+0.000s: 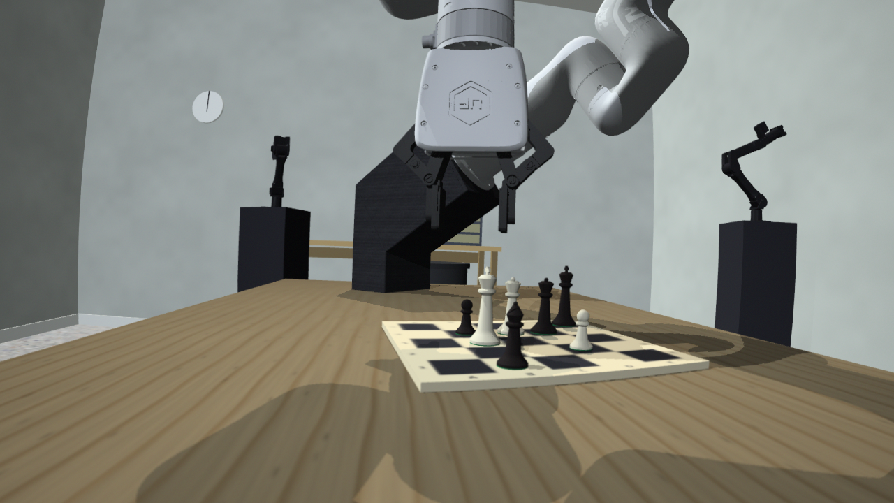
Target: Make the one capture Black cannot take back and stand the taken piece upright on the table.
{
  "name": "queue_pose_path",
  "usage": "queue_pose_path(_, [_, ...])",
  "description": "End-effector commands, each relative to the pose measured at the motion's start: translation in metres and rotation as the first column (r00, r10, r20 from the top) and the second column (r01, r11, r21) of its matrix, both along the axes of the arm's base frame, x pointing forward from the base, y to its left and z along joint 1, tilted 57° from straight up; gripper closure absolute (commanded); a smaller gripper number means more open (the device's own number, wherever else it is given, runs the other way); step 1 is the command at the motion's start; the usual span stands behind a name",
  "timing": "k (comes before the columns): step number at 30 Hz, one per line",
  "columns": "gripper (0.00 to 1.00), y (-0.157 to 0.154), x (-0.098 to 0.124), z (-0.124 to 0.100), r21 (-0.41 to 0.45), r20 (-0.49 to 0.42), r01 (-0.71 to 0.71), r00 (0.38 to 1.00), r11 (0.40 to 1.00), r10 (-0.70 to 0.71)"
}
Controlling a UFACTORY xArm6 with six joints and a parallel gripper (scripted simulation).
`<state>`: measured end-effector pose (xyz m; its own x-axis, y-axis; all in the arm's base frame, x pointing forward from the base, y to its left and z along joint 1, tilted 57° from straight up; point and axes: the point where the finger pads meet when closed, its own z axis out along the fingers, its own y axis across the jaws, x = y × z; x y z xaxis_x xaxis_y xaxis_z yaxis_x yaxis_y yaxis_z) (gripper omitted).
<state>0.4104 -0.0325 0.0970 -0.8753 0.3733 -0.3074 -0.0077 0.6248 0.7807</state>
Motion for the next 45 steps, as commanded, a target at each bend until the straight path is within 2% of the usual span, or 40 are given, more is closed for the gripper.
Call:
queue_pose_path(1, [0.66, -0.0001, 0.0016, -0.0002, -0.001, 0.003, 0.002, 1.0, 1.0, -0.002])
queue_pose_path(45, [0.66, 0.0031, 0.0039, -0.0027, -0.001, 0.003, 0.002, 1.0, 1.0, -0.002])
